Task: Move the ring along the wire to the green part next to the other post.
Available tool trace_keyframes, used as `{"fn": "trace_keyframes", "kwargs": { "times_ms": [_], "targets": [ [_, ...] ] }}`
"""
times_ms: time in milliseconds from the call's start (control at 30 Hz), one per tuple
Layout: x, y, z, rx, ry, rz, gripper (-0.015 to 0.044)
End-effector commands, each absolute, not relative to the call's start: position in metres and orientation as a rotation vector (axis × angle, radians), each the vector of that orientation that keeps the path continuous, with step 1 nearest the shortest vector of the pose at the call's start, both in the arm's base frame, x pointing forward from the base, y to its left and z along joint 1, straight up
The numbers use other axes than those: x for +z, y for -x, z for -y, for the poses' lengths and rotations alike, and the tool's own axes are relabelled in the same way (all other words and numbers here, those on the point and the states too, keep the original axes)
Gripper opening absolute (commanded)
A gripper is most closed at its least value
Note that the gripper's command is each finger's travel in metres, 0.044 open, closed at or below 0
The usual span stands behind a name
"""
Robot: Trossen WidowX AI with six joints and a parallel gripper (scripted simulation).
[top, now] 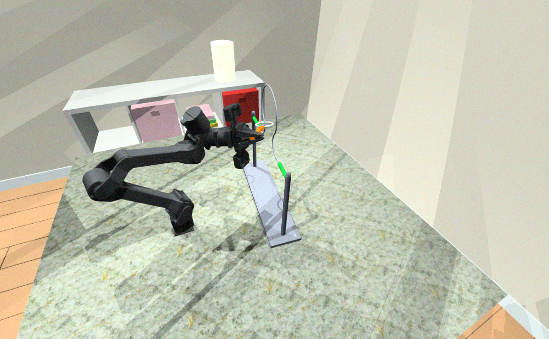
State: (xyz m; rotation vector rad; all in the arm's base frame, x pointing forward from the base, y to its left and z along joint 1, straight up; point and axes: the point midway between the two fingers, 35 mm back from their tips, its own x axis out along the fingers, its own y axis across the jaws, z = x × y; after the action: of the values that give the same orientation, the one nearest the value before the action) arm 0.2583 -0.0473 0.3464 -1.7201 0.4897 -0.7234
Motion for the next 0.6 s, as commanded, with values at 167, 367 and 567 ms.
{"fn": "trace_keyframes", "kwargs": {
  "times_ms": [167, 367, 567],
  "targets": [
    [0.318, -0.257, 0.053, -0.679, 1.535, -0.528, -0.0150],
    [0.298, -0.257, 0.052, -0.642, 1.408, -0.550, -0.0150],
    [0.278, -0.258, 0.049, -0.604, 1.277, -0.570, -0.0150]
  ]
}}
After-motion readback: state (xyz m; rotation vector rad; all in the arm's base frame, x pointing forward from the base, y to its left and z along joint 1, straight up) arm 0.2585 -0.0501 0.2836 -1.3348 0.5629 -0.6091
